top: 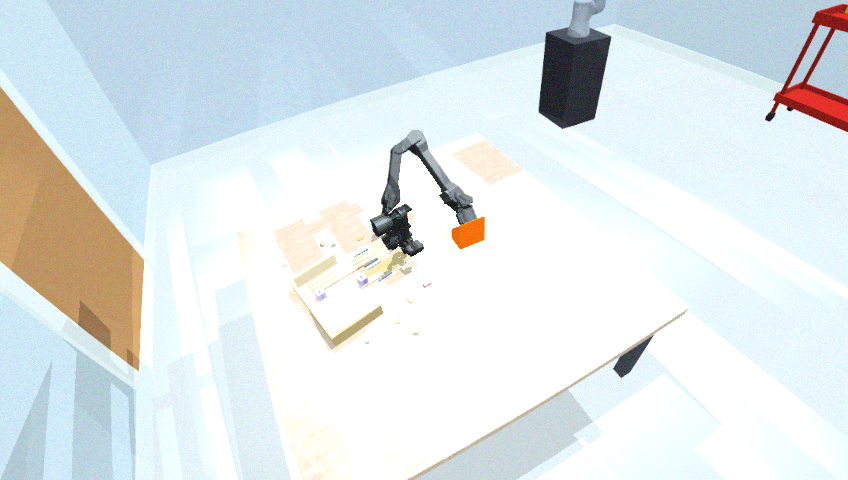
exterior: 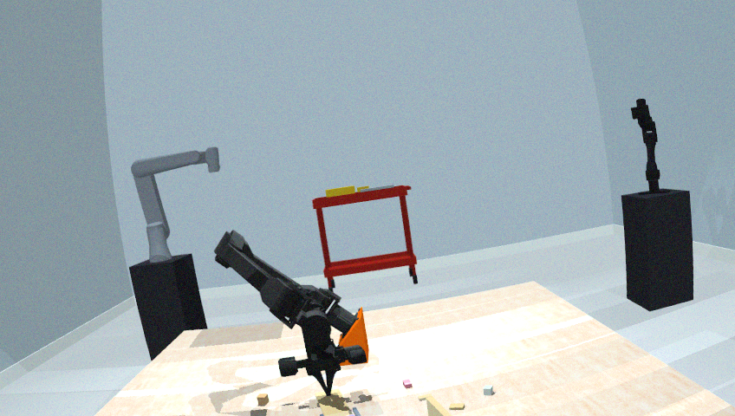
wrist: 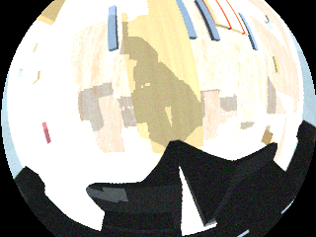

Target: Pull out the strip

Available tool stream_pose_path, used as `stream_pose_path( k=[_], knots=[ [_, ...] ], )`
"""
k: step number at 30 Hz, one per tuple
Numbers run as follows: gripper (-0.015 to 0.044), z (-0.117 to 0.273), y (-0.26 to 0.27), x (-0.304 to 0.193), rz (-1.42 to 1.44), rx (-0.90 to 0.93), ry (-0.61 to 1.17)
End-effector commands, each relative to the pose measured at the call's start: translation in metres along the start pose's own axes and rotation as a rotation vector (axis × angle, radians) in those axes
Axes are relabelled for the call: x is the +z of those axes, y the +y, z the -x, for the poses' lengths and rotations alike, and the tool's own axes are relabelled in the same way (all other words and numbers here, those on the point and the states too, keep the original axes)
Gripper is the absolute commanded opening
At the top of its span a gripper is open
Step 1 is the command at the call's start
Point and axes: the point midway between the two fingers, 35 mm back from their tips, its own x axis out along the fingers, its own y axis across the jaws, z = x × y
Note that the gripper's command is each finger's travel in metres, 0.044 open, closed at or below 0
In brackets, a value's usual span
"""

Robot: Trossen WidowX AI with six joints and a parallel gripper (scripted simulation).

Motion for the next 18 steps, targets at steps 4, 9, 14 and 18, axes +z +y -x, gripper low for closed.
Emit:
stream_pose_path(
  k=[4, 9, 14, 18],
  knots=[
    [0.0000, -0.005, 0.000, -0.019, 0.008, 0.000, 0.028],
    [0.0000, -0.005, -0.001, -0.026, 0.009, 0.000, 0.028],
    [0.0000, -0.005, -0.001, -0.030, 0.009, 0.000, 0.028],
    [0.0000, -0.005, -0.001, -0.030, 0.009, 0.000, 0.028]
  ],
)
